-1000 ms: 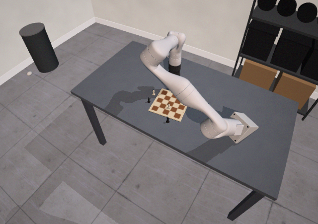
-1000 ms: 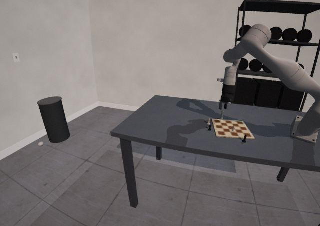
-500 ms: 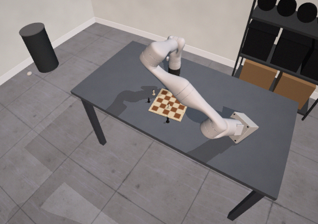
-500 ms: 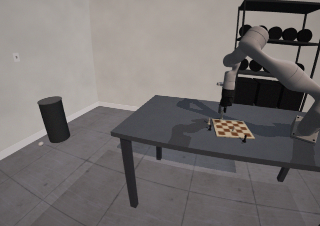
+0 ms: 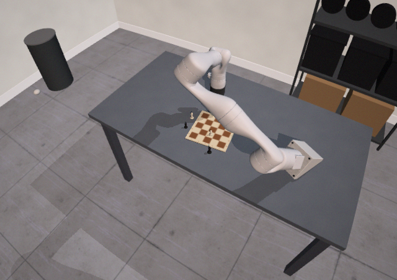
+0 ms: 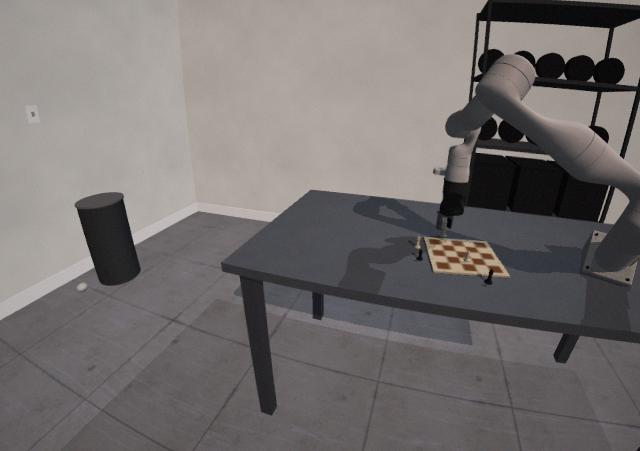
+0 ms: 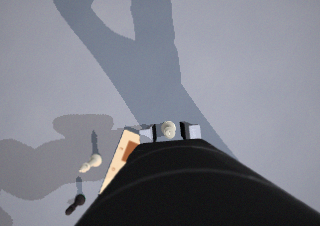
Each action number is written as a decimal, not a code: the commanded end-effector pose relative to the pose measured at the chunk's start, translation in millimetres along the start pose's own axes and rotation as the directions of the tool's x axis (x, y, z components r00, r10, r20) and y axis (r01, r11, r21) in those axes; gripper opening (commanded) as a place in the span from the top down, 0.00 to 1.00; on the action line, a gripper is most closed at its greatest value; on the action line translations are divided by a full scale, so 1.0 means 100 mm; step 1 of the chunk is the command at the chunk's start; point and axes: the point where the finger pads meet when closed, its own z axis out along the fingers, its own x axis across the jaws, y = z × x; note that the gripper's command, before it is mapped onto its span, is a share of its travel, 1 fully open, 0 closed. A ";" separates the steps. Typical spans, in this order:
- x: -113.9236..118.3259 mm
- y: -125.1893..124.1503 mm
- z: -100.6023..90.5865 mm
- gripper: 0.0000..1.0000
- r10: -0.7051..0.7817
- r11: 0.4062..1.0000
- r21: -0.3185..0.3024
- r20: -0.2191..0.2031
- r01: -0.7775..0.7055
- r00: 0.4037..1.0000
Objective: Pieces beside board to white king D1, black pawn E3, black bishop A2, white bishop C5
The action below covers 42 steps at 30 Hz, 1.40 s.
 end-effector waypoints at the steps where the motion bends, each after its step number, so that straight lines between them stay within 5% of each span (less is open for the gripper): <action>1: -0.02 -0.01 0.02 0.21 -0.007 1.000 0.003 0.004 0.007 1.000; 29: -0.02 -0.01 0.02 0.21 -0.007 1.000 0.003 0.004 0.007 1.000; 30: -0.02 -0.01 0.02 1.00 -0.007 1.000 0.003 0.004 0.007 1.000; 42: -0.02 -0.01 0.02 1.00 -0.007 1.000 0.003 0.004 0.007 1.000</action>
